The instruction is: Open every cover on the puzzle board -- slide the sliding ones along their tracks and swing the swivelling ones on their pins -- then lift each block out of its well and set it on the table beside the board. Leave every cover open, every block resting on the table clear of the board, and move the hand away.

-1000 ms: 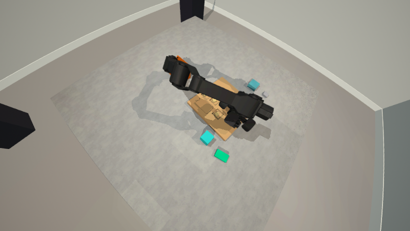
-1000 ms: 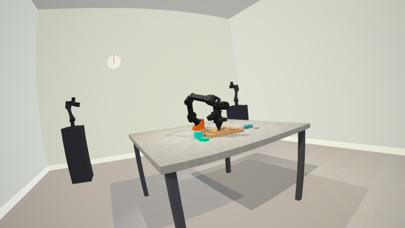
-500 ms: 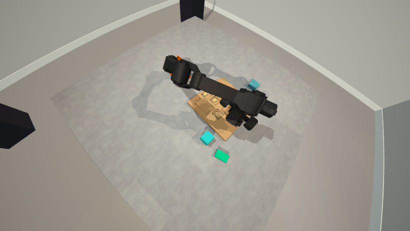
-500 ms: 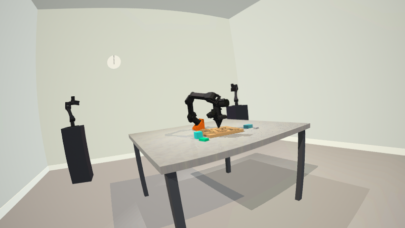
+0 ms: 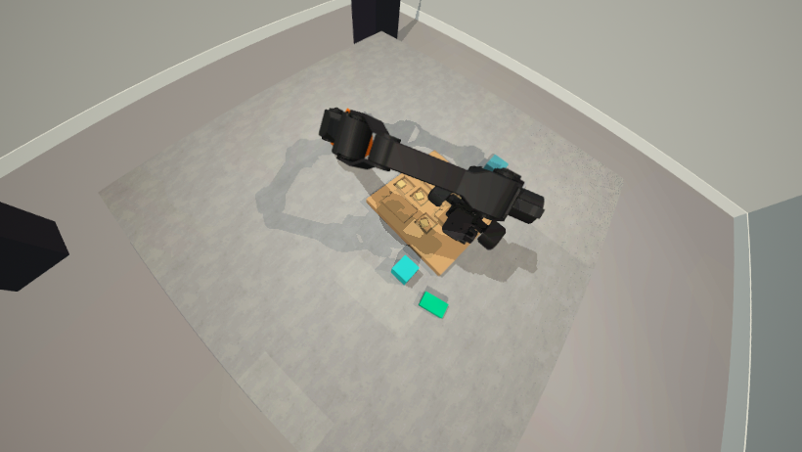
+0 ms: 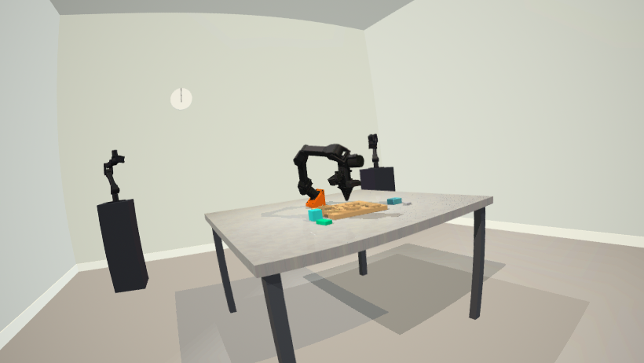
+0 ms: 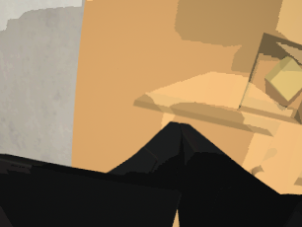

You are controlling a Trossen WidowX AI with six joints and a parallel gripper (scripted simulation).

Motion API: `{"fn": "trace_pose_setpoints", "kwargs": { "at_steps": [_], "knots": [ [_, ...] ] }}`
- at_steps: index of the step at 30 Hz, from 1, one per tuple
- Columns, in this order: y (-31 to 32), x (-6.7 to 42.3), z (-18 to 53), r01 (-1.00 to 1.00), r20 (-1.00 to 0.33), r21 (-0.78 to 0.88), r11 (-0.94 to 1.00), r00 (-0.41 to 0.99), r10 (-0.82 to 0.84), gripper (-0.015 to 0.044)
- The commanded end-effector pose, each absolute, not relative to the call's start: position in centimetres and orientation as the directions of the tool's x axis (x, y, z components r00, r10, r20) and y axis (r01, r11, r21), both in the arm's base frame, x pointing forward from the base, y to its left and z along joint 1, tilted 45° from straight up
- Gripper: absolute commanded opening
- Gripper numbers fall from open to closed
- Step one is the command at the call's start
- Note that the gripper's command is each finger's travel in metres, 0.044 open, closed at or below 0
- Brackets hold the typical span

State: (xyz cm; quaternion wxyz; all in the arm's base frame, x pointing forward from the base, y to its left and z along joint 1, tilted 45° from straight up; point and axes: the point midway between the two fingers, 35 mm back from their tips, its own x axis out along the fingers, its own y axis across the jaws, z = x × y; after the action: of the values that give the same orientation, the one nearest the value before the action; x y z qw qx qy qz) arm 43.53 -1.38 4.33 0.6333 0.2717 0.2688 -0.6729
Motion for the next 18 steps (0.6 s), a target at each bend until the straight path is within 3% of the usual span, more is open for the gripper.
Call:
{"fn": "trace_pose_setpoints", "kwargs": {
  "at_steps": [1, 18],
  "knots": [
    [-0.2, 42.1, 4.5, 0.993, -0.711, -0.107, 0.046, -0.044, -0.702, 0.0000],
    [2.4, 33.9, 4.6, 0.746, -0.716, -0.487, 0.454, -0.043, -0.697, 0.0000]
  ]
}}
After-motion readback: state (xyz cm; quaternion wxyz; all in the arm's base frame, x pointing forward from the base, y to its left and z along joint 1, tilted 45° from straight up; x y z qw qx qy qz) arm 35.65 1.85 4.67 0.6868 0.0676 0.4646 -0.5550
